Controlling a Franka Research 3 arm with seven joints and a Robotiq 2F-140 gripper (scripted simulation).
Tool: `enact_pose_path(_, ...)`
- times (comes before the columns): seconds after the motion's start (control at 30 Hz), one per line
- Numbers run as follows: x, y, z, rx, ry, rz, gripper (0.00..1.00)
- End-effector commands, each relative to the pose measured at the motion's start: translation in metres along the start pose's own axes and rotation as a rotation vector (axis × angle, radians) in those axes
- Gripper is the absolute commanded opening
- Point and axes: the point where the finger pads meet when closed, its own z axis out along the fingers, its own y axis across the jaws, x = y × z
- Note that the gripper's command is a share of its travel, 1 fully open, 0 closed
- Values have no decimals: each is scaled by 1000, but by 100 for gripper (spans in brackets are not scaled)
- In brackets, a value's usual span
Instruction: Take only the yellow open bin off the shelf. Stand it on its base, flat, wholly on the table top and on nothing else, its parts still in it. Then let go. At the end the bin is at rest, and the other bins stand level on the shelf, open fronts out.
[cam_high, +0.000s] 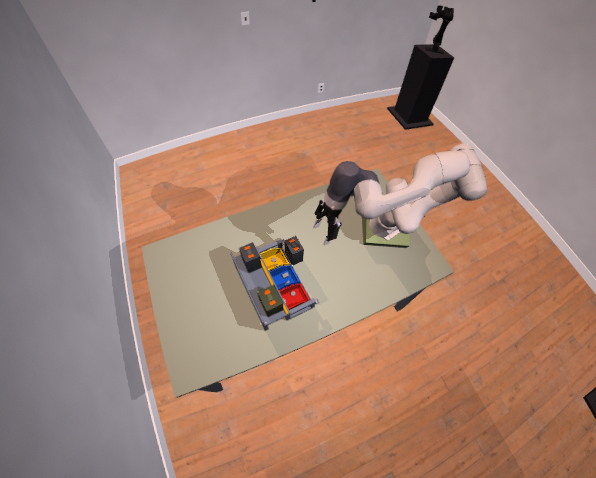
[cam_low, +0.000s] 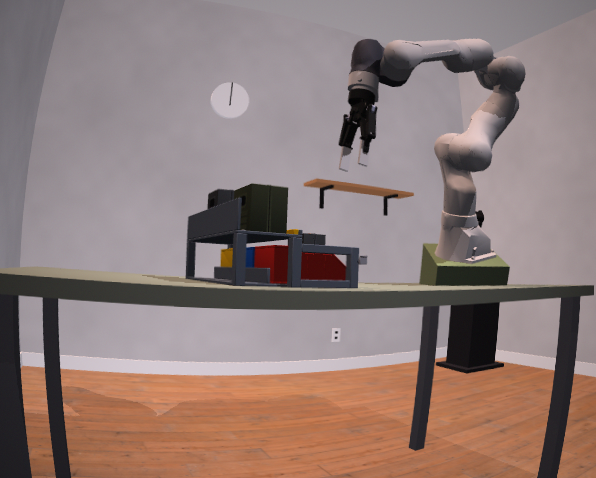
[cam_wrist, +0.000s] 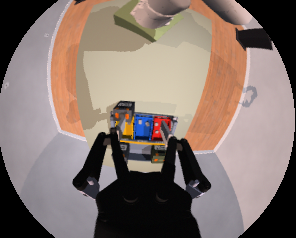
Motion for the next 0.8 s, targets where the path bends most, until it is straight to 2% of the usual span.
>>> enact_pose_path(0.0, -27, 6, -9, -16, -121, 26, 57)
enact_pose_path(0.07, -47, 12, -16, -32, -215, 48, 57)
enact_pose_path(0.5, -45, 13, -16, -35, -203, 45, 57)
enact_pose_path(0.77, -52, 13, -17, -32, -215, 48, 57)
